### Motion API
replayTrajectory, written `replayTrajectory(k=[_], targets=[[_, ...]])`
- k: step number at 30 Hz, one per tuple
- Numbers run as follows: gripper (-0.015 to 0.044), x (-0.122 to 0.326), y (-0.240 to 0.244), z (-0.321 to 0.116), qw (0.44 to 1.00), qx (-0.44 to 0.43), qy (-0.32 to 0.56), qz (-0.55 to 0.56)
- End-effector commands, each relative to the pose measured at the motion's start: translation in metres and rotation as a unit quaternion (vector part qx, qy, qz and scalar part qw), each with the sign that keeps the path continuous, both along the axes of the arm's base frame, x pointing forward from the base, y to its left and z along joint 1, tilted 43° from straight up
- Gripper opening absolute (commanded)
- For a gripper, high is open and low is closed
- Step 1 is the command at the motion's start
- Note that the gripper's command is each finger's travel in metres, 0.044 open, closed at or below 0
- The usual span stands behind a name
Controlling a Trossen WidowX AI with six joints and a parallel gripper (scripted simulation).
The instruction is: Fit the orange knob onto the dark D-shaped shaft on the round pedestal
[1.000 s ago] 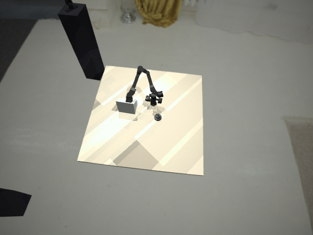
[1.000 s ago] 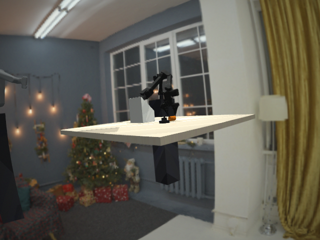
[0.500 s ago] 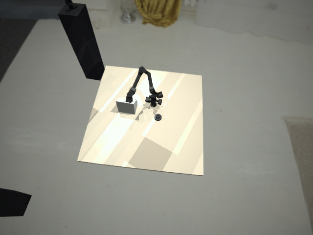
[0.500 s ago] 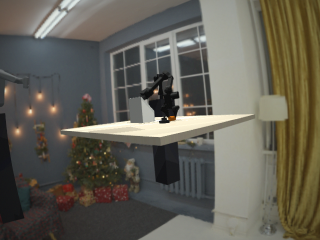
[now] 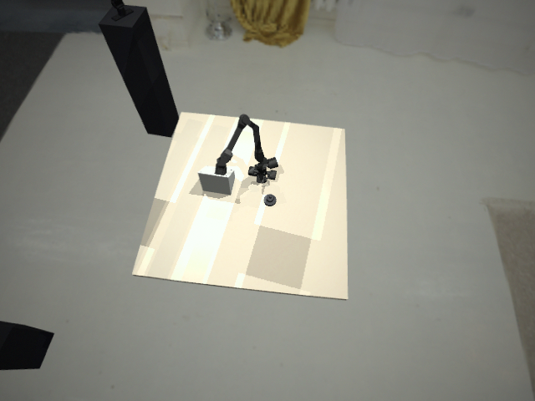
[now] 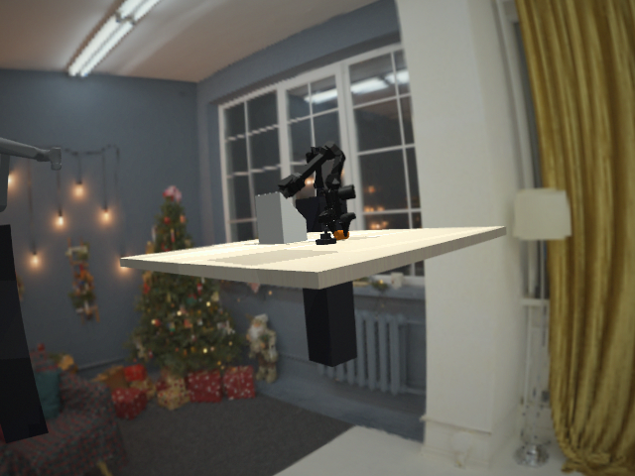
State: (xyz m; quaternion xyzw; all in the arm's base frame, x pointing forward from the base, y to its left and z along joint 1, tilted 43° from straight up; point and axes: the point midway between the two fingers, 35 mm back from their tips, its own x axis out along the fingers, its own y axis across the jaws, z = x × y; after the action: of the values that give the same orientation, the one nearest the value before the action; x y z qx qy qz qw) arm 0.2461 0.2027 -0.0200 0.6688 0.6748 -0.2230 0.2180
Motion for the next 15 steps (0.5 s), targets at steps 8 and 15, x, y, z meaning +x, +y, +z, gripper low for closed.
replayTrajectory(k=[8, 15], targets=[[0.024, -0.0014, 0.0007, -0.0019, 1.0, -0.002, 0.003, 0.0], [0.0207, -0.0014, 0.0007, -0.0019, 1.0, -0.002, 0.003, 0.0]])
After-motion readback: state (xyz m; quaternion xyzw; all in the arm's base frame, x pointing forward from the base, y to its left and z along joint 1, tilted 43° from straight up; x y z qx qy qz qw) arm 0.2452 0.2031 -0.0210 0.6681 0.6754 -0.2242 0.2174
